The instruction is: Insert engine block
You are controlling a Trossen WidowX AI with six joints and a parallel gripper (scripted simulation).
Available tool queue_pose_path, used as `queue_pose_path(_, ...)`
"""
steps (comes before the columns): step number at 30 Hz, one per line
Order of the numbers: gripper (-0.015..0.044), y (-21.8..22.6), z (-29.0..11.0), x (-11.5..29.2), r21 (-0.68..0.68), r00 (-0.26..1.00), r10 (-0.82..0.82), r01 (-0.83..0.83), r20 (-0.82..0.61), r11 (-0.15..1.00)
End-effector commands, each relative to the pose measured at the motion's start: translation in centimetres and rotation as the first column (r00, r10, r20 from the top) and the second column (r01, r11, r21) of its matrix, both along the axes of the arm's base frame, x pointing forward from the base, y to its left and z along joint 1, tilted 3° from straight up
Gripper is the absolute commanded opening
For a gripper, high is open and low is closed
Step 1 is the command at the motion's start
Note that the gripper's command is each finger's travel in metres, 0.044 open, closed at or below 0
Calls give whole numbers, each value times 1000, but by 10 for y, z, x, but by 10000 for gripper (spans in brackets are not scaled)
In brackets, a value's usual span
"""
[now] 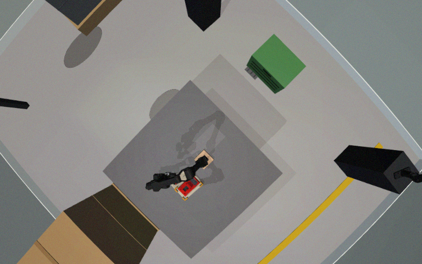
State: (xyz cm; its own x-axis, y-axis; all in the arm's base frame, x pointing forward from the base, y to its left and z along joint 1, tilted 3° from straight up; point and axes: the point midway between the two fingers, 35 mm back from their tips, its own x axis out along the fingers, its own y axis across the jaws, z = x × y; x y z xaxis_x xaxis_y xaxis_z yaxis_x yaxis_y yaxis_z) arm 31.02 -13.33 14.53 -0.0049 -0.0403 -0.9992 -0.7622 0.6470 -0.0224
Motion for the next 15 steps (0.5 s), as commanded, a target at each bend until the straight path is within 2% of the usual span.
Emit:
queue_pose_path(1, 0, 0, -1, 0, -3, 988, -157, 157, 6, 988)
queue_pose_path(8, 0, 0, -2, 0, -1, 921, -390, 390, 16, 921)
queue_pose_path(15, 0, 0, -3, 0, 3, 800, -599, 599, 26, 800)
